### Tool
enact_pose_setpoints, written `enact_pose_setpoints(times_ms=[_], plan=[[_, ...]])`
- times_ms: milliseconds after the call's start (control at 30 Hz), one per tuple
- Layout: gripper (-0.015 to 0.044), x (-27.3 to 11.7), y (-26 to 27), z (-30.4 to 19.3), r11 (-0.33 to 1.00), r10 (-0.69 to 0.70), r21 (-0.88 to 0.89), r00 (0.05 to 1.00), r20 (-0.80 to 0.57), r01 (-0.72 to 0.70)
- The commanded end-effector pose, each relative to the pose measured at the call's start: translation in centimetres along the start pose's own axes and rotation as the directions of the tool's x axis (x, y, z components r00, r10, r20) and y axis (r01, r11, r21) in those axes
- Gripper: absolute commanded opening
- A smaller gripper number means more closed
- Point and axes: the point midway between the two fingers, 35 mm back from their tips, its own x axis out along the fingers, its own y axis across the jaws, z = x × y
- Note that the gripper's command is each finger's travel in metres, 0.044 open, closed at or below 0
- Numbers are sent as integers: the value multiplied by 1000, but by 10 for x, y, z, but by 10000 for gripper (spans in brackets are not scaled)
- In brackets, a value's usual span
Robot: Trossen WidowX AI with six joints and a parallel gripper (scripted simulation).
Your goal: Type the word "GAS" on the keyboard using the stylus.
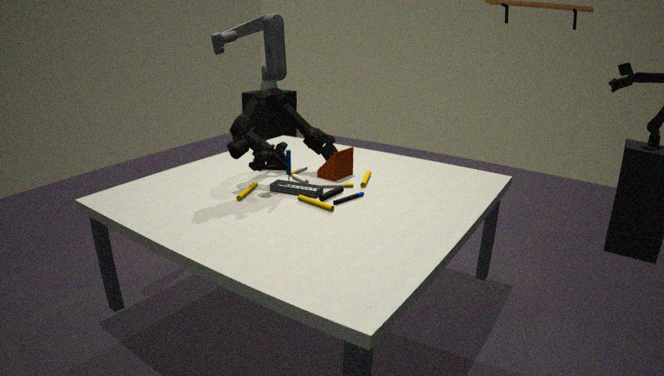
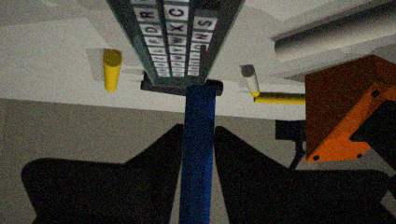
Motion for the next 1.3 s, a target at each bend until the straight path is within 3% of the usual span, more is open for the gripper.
enact_pose_setpoints(times_ms=[0, 1267], plan=[[81, 1, 0, 1, 1000, -1, -7, 1000, 4, 1], [81, 10, 1, 17, 1000, -1, -6, 1000, 5, 1]])
